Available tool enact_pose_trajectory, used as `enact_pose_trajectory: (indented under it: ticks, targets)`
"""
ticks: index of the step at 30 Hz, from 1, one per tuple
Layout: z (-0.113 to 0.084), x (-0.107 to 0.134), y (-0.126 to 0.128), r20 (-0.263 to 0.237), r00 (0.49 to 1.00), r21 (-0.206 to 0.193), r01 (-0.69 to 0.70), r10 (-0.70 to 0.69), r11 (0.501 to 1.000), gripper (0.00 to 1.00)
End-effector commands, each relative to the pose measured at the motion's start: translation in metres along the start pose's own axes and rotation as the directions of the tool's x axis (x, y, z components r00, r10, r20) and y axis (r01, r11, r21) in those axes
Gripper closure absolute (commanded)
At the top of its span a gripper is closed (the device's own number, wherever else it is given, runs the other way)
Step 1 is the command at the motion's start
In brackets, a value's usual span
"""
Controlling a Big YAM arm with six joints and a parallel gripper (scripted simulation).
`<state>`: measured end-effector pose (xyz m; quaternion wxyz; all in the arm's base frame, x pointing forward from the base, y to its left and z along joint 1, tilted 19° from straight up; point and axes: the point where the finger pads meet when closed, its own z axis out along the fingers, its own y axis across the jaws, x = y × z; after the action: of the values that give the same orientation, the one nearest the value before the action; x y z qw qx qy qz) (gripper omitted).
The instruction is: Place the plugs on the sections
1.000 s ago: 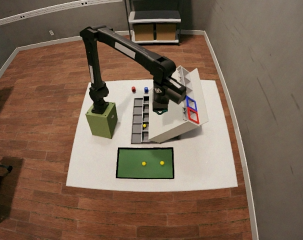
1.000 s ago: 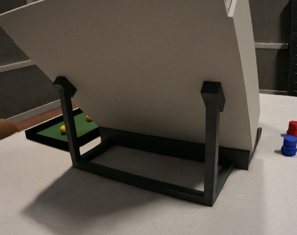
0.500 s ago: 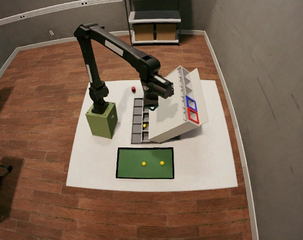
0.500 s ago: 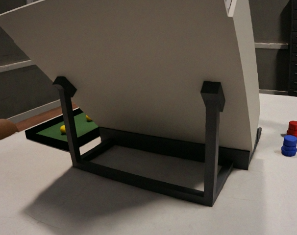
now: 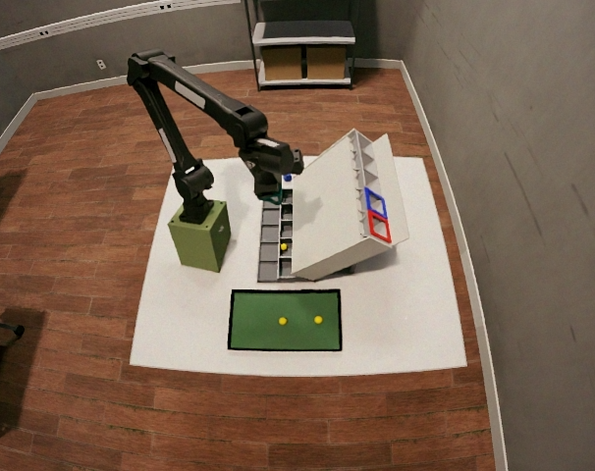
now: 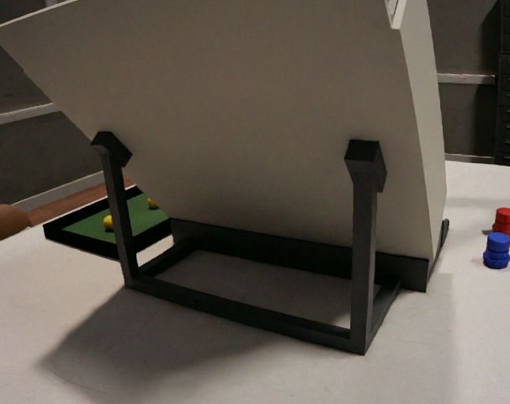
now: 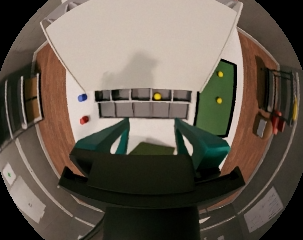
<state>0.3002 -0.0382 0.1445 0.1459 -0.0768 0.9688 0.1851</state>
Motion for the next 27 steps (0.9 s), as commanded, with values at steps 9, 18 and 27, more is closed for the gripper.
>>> enact_pose_trajectory:
  ticks: [9, 18, 27]
  targets:
    - [0.007, 0.03, 0.038, 0.122, 0.993, 0.021, -0.005, 0.002, 1.0, 0.44]
    - [0.011, 0.04, 0.047, 0.149, 0.989, 0.02, -0.005, 0.002, 1.0, 0.44]
    - [0.007, 0.034, 0.046, 0.152, 0.988, 0.022, -0.009, 0.006, 1.0, 0.44]
